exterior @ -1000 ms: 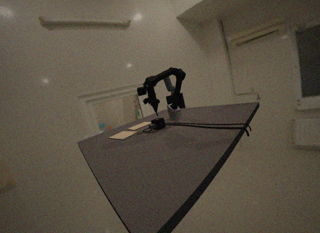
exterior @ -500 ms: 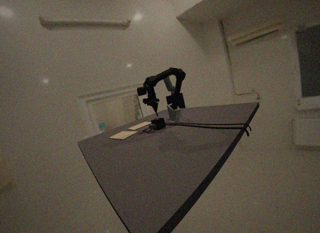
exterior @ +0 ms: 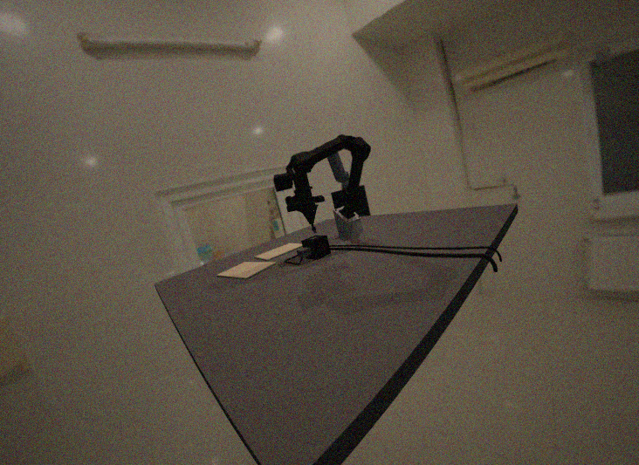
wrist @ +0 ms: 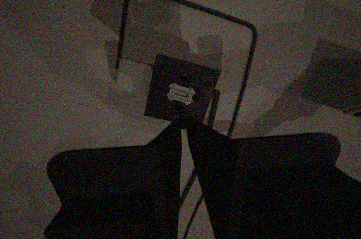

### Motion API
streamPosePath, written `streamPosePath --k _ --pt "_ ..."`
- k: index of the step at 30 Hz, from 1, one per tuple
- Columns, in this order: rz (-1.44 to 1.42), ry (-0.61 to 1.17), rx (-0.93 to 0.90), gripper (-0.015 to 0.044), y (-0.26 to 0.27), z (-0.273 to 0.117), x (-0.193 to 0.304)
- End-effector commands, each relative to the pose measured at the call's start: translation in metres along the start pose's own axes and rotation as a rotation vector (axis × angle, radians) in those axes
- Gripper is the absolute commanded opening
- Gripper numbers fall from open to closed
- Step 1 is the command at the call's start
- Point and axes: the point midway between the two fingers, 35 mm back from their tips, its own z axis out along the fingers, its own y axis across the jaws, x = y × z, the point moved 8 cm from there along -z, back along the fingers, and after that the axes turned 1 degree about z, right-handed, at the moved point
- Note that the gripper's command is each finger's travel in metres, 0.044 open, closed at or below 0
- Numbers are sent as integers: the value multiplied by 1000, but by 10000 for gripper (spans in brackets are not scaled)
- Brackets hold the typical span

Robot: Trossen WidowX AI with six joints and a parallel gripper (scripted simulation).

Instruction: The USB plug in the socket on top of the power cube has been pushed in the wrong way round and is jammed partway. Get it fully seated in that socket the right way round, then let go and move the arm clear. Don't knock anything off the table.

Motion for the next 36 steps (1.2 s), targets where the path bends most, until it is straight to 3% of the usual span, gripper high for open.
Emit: streamPosePath --k 1,10,36 --pt "98 -1 -1 0 0 0 0" --pt "317 -1 -1 0 0 0 0" --pt "316 -11 0 0 0 1 0"
